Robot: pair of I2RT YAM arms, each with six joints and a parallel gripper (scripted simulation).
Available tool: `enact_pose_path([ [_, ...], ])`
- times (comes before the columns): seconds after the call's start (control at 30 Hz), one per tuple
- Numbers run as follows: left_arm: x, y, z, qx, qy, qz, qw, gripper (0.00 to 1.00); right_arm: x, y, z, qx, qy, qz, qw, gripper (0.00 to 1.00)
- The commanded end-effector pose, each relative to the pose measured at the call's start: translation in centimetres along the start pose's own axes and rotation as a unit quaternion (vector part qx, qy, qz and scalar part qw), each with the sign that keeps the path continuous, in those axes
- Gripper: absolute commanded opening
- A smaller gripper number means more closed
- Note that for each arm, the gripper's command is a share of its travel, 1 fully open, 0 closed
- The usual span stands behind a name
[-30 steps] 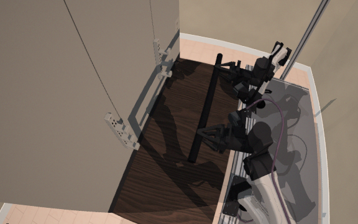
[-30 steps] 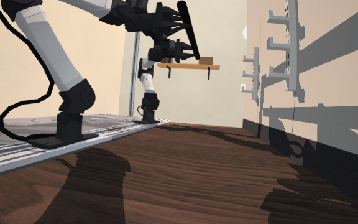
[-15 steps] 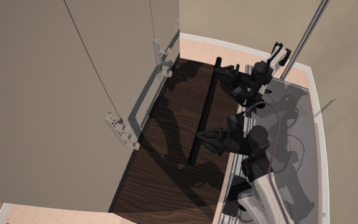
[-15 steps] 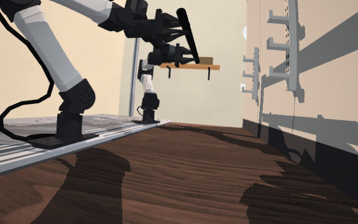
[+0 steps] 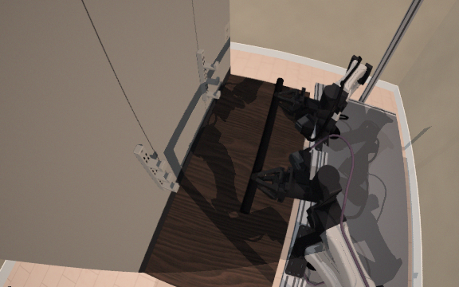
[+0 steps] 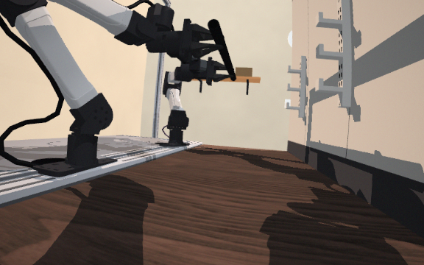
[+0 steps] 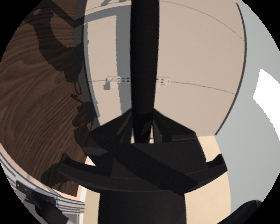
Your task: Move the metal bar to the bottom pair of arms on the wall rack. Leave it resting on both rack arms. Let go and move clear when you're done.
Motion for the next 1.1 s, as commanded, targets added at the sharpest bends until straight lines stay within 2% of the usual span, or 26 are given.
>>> enact_pose_path([
  [0.0,0.5,0.3,0.2,0.012,-0.029,0.003,1.000,0.00,-0.1,-0.5,0.5,-0.021,-0.019,-0.009,1.000,0.00],
  [1.07,-0.7,-4.2,0.1,0.012,-0.029,0.003,1.000,0.00,1.3,4.0,0.3,-0.021,-0.019,-0.009,1.000,0.00],
])
Point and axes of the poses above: on each arm, the point where the finger pads meet when closed, its own z axis back along the fingers, its own y axis across the jaws, x = y × z, the point moved 10 cm from there along z, back along the fingers, and after that the axes turned 15 degrees about z, right-handed, at the moved point
